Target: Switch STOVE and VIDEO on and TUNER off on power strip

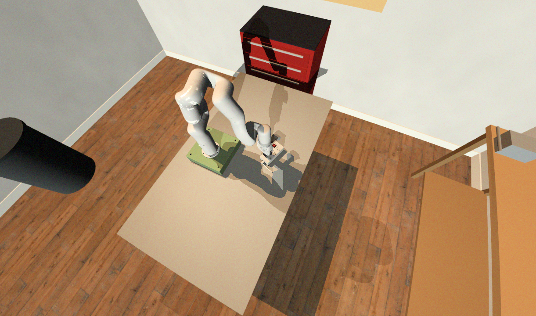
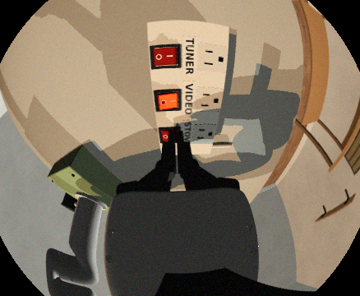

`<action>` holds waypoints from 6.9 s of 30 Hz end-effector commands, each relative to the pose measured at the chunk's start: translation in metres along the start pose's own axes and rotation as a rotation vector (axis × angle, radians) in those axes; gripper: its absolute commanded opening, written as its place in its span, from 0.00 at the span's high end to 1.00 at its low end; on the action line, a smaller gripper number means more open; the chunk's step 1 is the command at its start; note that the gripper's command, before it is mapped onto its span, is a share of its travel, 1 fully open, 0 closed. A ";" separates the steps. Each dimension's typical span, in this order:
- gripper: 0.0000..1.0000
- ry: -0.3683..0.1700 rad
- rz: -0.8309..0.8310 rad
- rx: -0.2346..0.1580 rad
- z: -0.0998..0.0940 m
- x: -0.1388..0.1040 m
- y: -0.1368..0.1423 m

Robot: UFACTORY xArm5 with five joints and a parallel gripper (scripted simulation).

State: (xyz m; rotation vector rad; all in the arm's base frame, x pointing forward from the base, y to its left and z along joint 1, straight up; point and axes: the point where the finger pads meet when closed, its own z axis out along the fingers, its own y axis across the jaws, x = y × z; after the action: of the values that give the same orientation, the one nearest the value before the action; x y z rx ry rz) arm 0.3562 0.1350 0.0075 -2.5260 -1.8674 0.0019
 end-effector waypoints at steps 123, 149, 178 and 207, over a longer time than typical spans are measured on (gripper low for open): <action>1.00 0.002 0.000 -0.003 -0.001 0.001 0.001; 1.00 0.002 0.000 -0.003 0.007 0.001 0.001; 1.00 0.002 0.000 -0.003 0.002 0.001 0.001; 1.00 0.002 0.000 -0.003 -0.030 0.001 0.001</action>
State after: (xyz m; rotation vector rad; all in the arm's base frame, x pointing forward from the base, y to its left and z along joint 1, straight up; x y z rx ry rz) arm 0.3560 0.1349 0.0368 -2.5259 -1.8673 0.0023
